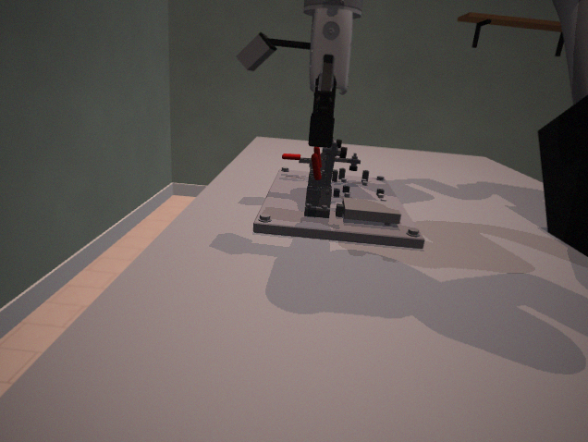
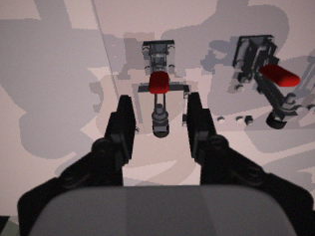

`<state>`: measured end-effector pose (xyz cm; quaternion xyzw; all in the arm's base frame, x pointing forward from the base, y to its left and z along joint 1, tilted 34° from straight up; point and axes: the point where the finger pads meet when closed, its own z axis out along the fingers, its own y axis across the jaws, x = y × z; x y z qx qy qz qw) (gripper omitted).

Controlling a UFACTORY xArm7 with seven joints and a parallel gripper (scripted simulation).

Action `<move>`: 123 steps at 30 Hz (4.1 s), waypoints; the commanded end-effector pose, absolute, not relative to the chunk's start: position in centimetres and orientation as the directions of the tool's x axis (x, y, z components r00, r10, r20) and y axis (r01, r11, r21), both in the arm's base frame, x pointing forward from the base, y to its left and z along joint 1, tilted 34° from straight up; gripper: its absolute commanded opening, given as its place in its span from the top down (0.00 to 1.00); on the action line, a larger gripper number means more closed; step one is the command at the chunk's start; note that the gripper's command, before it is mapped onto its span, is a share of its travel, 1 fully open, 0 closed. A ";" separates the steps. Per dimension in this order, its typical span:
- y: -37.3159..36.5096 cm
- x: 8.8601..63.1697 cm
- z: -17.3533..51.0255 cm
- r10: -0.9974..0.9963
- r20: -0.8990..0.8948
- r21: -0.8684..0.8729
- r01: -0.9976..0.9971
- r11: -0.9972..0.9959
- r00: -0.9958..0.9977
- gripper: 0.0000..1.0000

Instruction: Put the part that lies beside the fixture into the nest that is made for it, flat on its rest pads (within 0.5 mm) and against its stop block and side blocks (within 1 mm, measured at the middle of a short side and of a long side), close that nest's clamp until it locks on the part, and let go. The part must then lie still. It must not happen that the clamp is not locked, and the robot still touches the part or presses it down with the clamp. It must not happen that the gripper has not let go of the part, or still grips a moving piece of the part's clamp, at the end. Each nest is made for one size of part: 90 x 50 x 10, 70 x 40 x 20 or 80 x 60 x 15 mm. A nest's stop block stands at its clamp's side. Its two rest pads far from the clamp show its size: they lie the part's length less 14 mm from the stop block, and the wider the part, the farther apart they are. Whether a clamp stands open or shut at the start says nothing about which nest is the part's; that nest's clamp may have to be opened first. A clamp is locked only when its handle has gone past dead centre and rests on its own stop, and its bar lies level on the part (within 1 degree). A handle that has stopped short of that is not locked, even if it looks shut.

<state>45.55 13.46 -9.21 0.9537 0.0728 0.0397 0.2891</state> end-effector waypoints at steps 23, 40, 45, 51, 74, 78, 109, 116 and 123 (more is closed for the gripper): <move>12.7 45.9 -10.6 0.164 0.036 0.556 0.116 -0.823 0.986 0.53; 12.6 45.9 -10.8 0.164 0.036 0.556 0.116 -0.823 0.986 0.53; 12.3 46.0 -11.2 0.164 0.036 0.556 0.116 -0.823 0.986 0.53; 11.5 46.3 -12.5 0.164 0.036 0.556 0.116 -0.823 0.986 0.53; 10.9 46.4 -13.5 0.164 0.036 0.556 0.116 -0.823 0.986 0.53; 10.9 46.4 -13.5 0.164 0.036 0.556 0.116 -0.823 0.986 1.00; 10.9 46.4 -13.5 0.164 0.036 0.556 0.116 -0.823 0.986 1.00; 10.9 46.5 -13.5 0.164 0.036 0.556 0.116 -0.823 0.986 1.00; 10.9 46.5 -13.5 0.164 0.036 0.556 0.116 -0.823 0.986 1.00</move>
